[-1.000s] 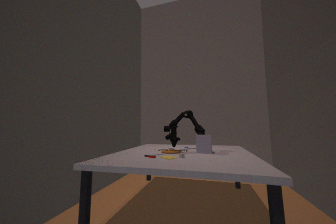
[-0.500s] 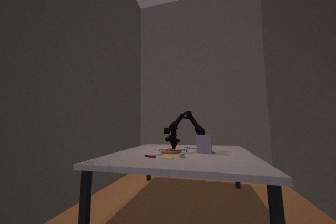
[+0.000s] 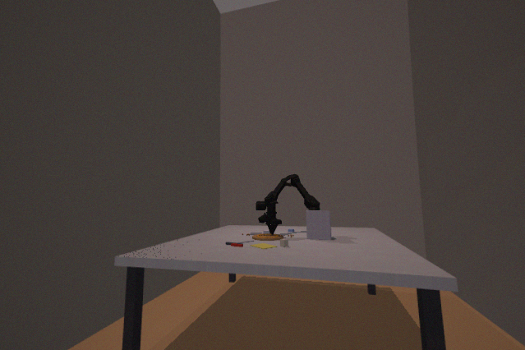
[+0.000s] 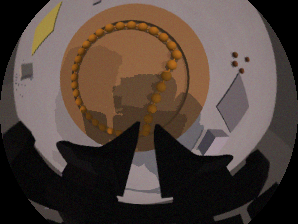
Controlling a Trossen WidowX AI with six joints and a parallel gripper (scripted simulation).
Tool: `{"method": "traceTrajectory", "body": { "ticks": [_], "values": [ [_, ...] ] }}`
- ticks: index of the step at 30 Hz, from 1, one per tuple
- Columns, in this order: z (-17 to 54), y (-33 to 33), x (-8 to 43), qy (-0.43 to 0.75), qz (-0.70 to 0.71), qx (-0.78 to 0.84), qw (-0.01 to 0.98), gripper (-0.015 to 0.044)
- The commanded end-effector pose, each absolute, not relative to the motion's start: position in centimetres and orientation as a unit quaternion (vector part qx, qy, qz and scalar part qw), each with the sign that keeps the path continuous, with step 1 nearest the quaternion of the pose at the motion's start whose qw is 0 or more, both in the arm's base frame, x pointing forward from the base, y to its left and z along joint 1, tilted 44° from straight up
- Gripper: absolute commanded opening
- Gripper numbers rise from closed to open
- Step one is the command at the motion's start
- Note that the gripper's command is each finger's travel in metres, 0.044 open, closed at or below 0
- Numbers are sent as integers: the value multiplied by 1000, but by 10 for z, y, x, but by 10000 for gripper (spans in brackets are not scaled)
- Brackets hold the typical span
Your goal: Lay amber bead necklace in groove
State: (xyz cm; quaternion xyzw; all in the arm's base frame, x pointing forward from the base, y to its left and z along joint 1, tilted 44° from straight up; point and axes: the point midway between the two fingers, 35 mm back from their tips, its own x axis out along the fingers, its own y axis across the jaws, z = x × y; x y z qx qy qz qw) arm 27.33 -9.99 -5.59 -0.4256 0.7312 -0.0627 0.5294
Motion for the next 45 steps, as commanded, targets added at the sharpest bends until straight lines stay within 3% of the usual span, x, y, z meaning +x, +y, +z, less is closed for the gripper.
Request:
{"method": "traceTrajectory", "body": {
  "ticks": [1, 45],
  "values": [
    [-56, -100, 274, 731, -63, -426, 530, 0],
    [-51, -96, 272, 732, -62, -428, 526, 0]
  ]
}}
